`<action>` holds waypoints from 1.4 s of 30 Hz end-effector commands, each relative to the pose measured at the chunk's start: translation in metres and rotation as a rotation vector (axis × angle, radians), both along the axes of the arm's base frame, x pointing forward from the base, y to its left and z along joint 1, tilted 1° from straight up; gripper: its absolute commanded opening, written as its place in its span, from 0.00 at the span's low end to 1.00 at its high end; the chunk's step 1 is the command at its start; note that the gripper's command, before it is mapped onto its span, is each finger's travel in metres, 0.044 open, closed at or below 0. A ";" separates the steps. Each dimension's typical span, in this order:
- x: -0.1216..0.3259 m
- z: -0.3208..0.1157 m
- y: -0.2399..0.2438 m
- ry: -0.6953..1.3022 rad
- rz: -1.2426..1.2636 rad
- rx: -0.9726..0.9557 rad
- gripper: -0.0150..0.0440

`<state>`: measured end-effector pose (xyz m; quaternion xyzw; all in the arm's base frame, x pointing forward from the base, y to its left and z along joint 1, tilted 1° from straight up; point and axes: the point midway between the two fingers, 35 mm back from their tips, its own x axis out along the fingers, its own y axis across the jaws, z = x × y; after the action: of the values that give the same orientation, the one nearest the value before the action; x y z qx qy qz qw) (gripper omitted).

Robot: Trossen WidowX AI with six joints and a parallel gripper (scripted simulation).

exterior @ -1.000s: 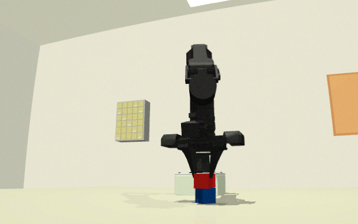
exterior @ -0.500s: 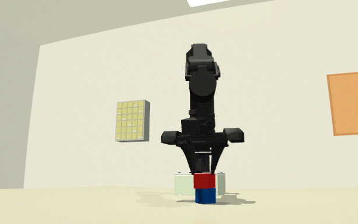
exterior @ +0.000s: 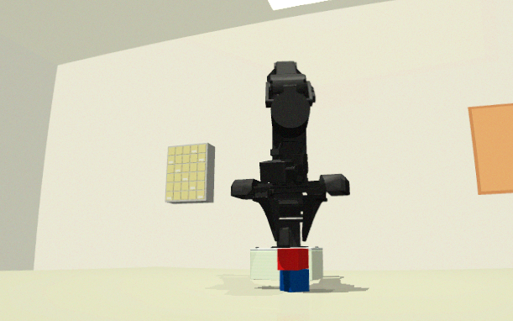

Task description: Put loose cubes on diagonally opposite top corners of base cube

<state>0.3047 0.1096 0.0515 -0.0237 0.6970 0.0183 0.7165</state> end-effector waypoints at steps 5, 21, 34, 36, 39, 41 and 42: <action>0.002 0.012 0.001 -0.012 -0.001 0.005 0.60; 0.001 0.028 0.001 -0.013 -0.001 0.005 0.60; 0.001 0.042 0.001 -0.013 -0.001 0.005 0.60; 0.001 0.042 0.001 -0.013 -0.001 0.005 0.60; 0.001 0.042 0.001 -0.013 -0.001 0.005 0.60; 0.001 0.042 0.001 -0.013 -0.001 0.005 0.60; 0.000 0.043 0.001 -0.011 0.000 0.004 0.65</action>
<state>0.3047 0.1102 0.0909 -0.0234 0.6945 0.0197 0.7189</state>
